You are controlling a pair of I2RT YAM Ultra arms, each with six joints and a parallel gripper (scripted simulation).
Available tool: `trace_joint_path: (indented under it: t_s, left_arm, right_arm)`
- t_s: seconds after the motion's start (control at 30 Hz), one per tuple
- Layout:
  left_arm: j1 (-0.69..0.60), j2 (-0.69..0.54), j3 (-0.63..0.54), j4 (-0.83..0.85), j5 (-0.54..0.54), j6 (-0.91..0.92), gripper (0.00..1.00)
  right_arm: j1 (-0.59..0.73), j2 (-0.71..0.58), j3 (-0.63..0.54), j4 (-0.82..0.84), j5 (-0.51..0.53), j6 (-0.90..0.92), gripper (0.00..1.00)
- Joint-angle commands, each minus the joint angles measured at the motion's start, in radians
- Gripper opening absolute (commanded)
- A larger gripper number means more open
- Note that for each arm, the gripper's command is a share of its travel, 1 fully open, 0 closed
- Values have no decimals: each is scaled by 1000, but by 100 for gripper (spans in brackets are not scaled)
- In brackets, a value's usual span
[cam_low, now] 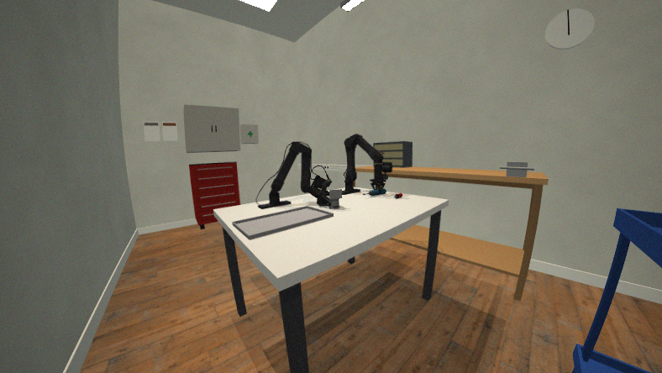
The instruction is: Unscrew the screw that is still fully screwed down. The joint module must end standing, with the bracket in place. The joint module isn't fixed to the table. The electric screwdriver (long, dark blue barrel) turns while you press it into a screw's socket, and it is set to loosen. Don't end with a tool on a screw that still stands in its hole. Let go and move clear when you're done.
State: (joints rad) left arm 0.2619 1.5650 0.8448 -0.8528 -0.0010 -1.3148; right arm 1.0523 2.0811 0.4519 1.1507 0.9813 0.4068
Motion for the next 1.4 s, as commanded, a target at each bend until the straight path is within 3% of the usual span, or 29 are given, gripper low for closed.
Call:
trace_joint_path:
  t_s: [0.0, 0.43, 0.47, 1.0, 1.03, 1.37]
  left_arm:
    - [-6, -4, -9, 23, 4, 6, 42]
    - [-2, -3, 2, 13, 1, 2, 42]
    - [-2, -3, 2, 13, 1, 2, 49]
    - [-2, -3, 2, 13, 1, 2, 49]
    - [-2, -3, 2, 13, 1, 2, 57]
    - [-2, -3, 2, 13, 1, 2, 57]
  right_arm:
    - [-1, -6, 4, 13, 2, 0, 59]
    - [-1, -6, 4, 13, 2, 0, 59]
    - [-1, -6, 4, 13, 2, 0, 59]
    - [-1, -6, 4, 13, 2, 0, 59]
    - [-1, -6, 4, 13, 2, 0, 59]
    - [-1, -6, 4, 13, 2, 0, 59]
